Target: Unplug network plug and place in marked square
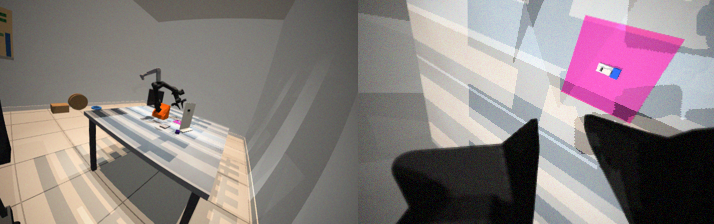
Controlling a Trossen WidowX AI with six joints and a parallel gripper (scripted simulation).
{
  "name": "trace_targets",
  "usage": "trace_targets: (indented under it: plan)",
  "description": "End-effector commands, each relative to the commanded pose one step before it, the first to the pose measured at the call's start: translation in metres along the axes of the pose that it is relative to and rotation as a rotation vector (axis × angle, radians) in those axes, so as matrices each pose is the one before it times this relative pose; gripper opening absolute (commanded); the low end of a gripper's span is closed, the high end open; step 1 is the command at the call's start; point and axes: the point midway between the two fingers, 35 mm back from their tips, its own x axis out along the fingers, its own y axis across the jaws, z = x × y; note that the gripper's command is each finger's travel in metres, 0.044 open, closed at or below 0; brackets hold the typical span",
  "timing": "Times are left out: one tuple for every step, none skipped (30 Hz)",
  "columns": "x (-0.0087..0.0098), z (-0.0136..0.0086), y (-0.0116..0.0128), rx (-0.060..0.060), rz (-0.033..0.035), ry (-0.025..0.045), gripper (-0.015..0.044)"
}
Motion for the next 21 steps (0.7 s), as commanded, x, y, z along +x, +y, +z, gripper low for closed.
trace_targets:
  plan:
    - [-0.00902, -0.00047, 0.00673, 0.0055, 0.00028, 0.00081, 0.0156]
    - [-0.00263, 0.00015, 0.00162, 0.0005, 0.00014, -0.00030, 0.0156]
    - [-0.00265, 0.00017, 0.00159, 0.0005, 0.00015, -0.00033, 0.0156]
    - [-0.00268, 0.00019, 0.00156, 0.0005, 0.00016, -0.00036, 0.0156]
    - [-0.00270, 0.00021, 0.00153, 0.0005, 0.00018, -0.00038, 0.0156]
    - [-0.00272, 0.00023, 0.00151, 0.0005, 0.00019, -0.00041, 0.0156]
    - [-0.00275, 0.00026, 0.00148, 0.0005, 0.00021, -0.00043, 0.0156]
    - [-0.00277, 0.00028, 0.00145, 0.0005, 0.00022, -0.00046, 0.0156]
    - [-0.00279, 0.00030, 0.00142, 0.0005, 0.00024, -0.00048, 0.0156]
    - [-0.00280, 0.00033, 0.00139, 0.0005, 0.00025, -0.00051, 0.0156]
    - [-0.00283, 0.00035, 0.00136, 0.0005, 0.00027, -0.00053, 0.0156]
    - [-0.00285, 0.00037, 0.00133, 0.0005, 0.00028, -0.00056, 0.0156]
    - [-0.00287, 0.00040, 0.00131, 0.0005, 0.00030, -0.00058, 0.0156]
    - [-0.00288, 0.00042, 0.00127, 0.0005, 0.00032, -0.00061, 0.0156]
    - [-0.00231, 0.00036, 0.00100, 0.0004, 0.00026, -0.00050, 0.0156]
    - [-0.00139, 0.00022, 0.00059, 0.0002, 0.00016, -0.00031, 0.0156]
    - [-0.00047, 0.00008, 0.00020, 0.0001, 0.00006, -0.00010, 0.0156]
    - [0.00000, 0.00000, 0.00000, 0.0000, 0.00000, 0.00000, 0.0182]
    - [0.00000, 0.00000, 0.00000, 0.0000, 0.00000, 0.00000, 0.0209]
    - [0.00000, 0.00000, 0.00000, 0.0000, 0.00000, 0.00000, 0.0235]
    - [0.00000, 0.00000, 0.00000, 0.0000, 0.00000, 0.00000, 0.0261]
